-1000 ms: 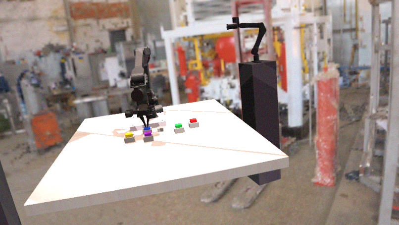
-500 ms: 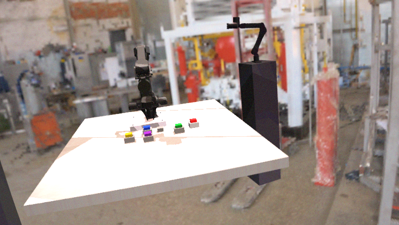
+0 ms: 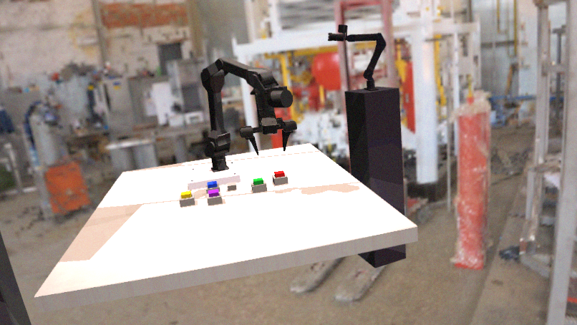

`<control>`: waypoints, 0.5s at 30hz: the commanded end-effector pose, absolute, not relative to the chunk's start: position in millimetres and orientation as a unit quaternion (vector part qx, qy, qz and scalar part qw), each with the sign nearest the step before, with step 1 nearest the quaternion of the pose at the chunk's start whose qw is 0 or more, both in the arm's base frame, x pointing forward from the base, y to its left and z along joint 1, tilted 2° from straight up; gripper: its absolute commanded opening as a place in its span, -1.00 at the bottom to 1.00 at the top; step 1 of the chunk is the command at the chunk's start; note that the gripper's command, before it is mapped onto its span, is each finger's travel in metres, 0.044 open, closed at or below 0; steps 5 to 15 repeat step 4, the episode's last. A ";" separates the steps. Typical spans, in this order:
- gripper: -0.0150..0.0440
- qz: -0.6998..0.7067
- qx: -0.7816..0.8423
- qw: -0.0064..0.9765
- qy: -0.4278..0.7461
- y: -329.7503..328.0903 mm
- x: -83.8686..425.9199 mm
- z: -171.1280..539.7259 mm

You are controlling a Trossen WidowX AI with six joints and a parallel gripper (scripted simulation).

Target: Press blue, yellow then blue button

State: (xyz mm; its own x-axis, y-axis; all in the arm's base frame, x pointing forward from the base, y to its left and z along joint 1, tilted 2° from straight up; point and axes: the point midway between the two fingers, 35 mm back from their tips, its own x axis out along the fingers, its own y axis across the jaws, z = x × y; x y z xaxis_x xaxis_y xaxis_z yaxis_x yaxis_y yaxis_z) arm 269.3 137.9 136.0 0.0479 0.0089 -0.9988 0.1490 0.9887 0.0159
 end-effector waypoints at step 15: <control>0.86 -0.055 0.061 0.722 0.687 160.1 266.8 141.9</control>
